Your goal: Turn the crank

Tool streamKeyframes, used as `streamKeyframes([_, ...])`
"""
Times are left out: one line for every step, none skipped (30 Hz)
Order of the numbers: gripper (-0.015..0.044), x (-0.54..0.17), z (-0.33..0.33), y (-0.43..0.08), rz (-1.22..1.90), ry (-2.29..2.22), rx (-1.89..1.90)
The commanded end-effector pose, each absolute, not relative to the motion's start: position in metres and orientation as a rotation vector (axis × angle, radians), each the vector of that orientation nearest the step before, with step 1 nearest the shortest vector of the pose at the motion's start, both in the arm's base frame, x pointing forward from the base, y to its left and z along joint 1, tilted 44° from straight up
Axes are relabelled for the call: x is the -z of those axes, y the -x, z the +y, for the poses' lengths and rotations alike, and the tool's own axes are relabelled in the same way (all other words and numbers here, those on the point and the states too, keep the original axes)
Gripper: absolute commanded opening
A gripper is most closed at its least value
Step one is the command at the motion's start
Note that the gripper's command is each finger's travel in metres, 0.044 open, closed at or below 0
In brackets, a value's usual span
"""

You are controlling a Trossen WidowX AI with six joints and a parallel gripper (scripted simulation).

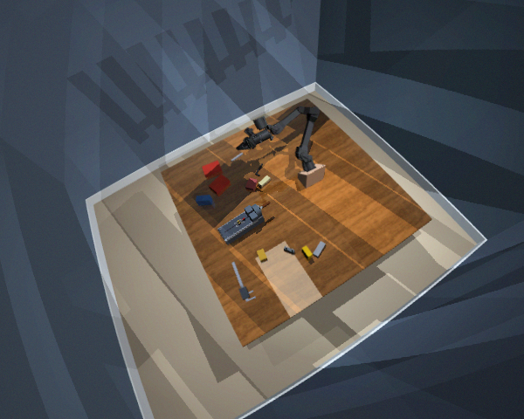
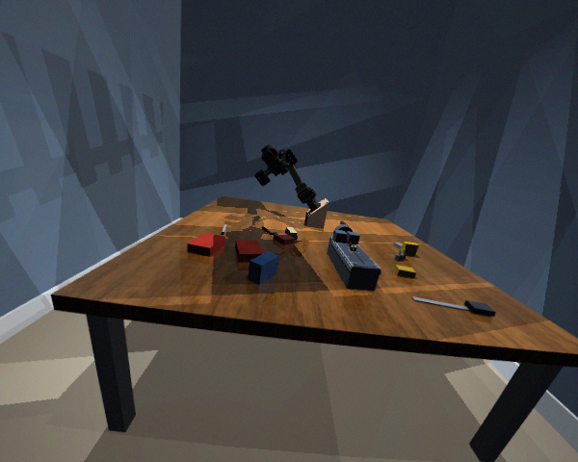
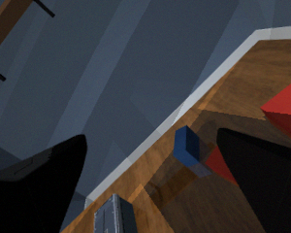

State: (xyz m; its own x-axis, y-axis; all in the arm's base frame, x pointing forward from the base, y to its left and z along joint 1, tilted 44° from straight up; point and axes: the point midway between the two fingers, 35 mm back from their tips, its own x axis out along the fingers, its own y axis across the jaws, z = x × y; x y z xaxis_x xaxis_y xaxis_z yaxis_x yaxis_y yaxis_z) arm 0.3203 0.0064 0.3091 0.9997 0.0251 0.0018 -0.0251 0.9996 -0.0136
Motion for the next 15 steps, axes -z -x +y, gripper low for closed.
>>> streamKeyframes([0.0426,-0.309,0.007,-0.321,0.000,0.014,-0.025])
streamKeyframes([0.0440,-0.308,0.007,-0.322,0.005,0.015,-0.026])
streamKeyframes([0.0440,-0.307,0.008,-0.324,0.013,0.017,-0.026])
streamKeyframes([0.0440,-0.305,0.010,-0.326,0.024,0.019,-0.027])
streamKeyframes([0.0440,-0.303,0.012,-0.329,0.039,0.023,-0.028])
streamKeyframes([0.0440,-0.300,0.014,-0.333,0.057,0.027,-0.030])
streamKeyframes([0.0440,-0.296,0.017,-0.338,0.076,0.033,-0.032])
streamKeyframes([0.0440,-0.293,0.020,-0.342,0.096,0.039,-0.034])
streamKeyframes([0.0440,-0.289,0.023,-0.346,0.115,0.046,-0.036])
streamKeyframes([0.0440,-0.286,0.026,-0.350,0.135,0.052,-0.038])
streamKeyframes([0.0440,-0.283,0.028,-0.354,0.151,0.059,-0.035])
streamKeyframes([0.0440,-0.281,0.030,-0.358,0.167,0.066,-0.032])
streamKeyframes([0.0440,-0.278,0.032,-0.362,0.184,0.073,-0.030])
streamKeyframes([0.0440,-0.275,0.034,-0.366,0.200,0.080,-0.027])
streamKeyframes([0.0440,-0.272,0.036,-0.370,0.216,0.088,-0.025])
